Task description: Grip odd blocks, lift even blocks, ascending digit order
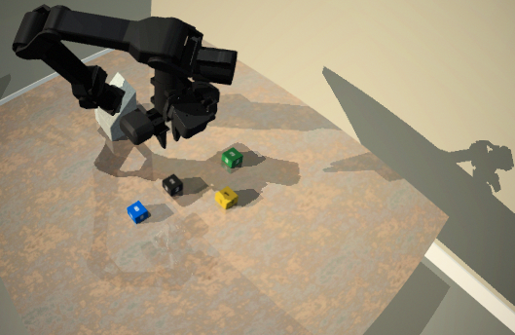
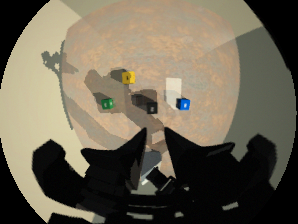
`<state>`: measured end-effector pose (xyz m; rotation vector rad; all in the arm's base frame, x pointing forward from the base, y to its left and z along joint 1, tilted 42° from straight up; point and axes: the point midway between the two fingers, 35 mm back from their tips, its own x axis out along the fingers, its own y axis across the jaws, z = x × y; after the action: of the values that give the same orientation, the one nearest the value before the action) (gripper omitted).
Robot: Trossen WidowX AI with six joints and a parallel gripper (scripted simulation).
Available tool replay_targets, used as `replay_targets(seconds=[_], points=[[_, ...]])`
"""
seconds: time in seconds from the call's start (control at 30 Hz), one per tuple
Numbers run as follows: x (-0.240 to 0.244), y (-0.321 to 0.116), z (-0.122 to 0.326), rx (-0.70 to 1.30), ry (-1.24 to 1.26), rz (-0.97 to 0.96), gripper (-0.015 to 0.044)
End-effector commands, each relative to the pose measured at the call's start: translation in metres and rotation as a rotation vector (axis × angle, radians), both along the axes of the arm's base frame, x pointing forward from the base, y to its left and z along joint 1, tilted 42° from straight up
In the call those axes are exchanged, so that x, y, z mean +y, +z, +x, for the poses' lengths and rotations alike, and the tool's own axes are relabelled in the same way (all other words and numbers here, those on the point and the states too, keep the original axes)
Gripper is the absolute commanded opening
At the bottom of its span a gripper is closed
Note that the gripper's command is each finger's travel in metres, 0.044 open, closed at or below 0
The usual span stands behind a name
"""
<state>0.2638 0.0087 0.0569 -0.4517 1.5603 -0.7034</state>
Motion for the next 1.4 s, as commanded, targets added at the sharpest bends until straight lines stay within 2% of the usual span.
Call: replay_targets(seconds=[0.0, 0.17, 0.47, 0.7, 0.77, 0.9, 1.07, 1.37], points=[[0.002, 0.001, 0.000, -0.001, -0.007, 0.004, 0.0120], [0.015, -0.010, 0.009, -0.011, -0.014, 0.009, 0.0120], [0.106, -0.093, 0.037, -0.008, -0.008, 0.014, 0.0120], [0.112, -0.099, 0.037, -0.006, -0.007, 0.012, 0.0120], [0.106, -0.108, 0.037, -0.006, -0.006, 0.013, 0.0172], [0.066, -0.153, 0.030, -0.007, -0.006, 0.011, 0.0278], [0.059, -0.160, 0.027, -0.007, -0.007, 0.010, 0.0400], [0.053, -0.168, 0.026, -0.007, -0.007, 0.010, 0.0400]])
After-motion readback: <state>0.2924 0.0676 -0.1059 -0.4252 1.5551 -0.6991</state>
